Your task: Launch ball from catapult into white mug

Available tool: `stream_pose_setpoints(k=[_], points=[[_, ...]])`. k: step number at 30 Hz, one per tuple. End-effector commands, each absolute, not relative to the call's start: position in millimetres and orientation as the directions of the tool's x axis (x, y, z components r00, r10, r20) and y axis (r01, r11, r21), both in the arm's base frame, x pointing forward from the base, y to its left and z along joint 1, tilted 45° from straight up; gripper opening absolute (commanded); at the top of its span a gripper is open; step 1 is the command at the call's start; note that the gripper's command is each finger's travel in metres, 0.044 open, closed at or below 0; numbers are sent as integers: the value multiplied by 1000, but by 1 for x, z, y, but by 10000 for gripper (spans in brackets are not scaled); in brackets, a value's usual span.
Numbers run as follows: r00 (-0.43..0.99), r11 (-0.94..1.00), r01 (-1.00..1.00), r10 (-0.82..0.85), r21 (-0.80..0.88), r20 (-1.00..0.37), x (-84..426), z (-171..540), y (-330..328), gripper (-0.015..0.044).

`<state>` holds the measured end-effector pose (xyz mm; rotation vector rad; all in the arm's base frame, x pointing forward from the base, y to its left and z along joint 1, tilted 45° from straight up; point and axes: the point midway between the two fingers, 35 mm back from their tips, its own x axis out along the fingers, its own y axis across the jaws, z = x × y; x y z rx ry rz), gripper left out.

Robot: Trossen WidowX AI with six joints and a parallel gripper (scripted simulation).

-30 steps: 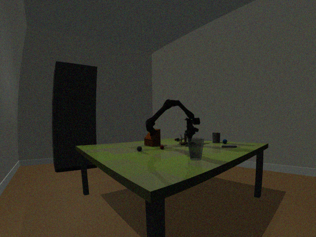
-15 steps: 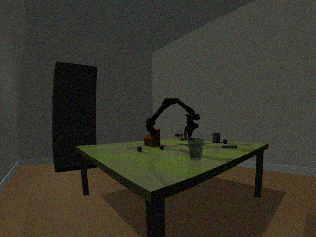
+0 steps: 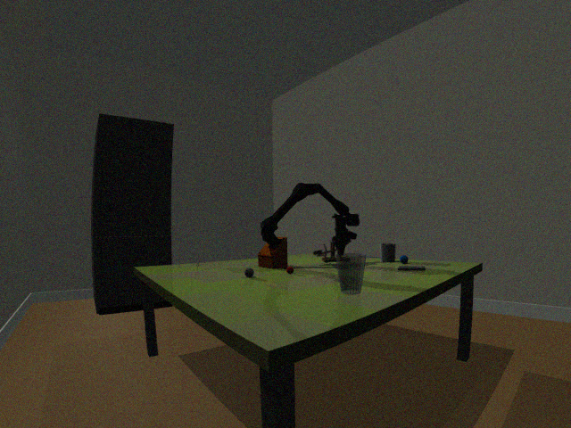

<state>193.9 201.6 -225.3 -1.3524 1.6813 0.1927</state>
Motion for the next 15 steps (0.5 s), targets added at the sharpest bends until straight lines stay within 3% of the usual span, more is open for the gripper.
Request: stream_pose_setpoints(k=[1, 15], points=[[55, 370, -834, -682, -409, -729, 195, -228, 199, 0], [48, 378, -830, -683, -410, -729, 195, -237, 190, 0]])
